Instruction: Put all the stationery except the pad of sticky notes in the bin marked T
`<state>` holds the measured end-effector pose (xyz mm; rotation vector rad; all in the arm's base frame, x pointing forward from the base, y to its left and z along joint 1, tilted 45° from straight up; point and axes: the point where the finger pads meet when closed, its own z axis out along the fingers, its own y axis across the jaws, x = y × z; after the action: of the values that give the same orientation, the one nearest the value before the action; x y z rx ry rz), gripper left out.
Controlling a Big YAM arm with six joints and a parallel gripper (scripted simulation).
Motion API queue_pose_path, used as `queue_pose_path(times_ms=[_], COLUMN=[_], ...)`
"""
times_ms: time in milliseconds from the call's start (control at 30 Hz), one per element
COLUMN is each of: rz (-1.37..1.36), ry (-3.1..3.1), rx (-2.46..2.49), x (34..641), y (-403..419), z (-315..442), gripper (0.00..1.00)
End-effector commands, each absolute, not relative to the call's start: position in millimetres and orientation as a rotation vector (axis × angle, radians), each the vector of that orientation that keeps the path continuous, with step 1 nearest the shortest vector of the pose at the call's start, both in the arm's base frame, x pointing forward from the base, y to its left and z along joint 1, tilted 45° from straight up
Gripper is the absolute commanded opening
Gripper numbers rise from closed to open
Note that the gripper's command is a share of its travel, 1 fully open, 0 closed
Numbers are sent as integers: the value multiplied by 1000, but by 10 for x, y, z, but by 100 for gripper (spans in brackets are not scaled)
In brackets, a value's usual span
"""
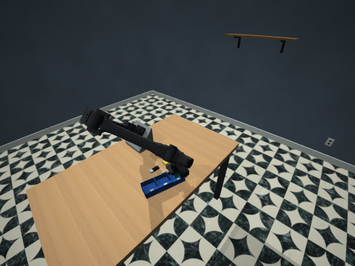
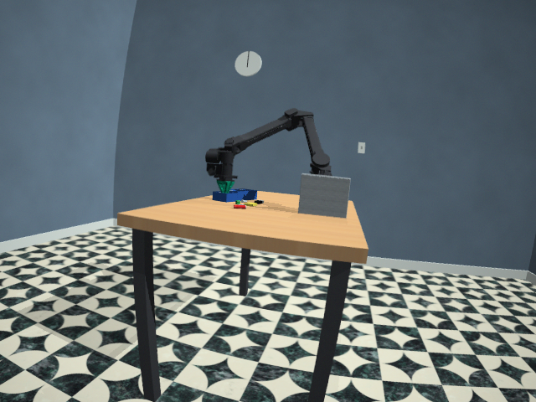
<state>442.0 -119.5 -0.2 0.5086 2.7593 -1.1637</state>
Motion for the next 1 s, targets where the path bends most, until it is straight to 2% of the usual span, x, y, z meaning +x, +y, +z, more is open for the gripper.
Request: queue_pose_path(times_ms=[0,967], rz=[-1139,-1140], ry=[2730,2730], rx=[476,486], x=[4481,4456], y=[-1121,-1151], z=[97,94], gripper=[10,10])
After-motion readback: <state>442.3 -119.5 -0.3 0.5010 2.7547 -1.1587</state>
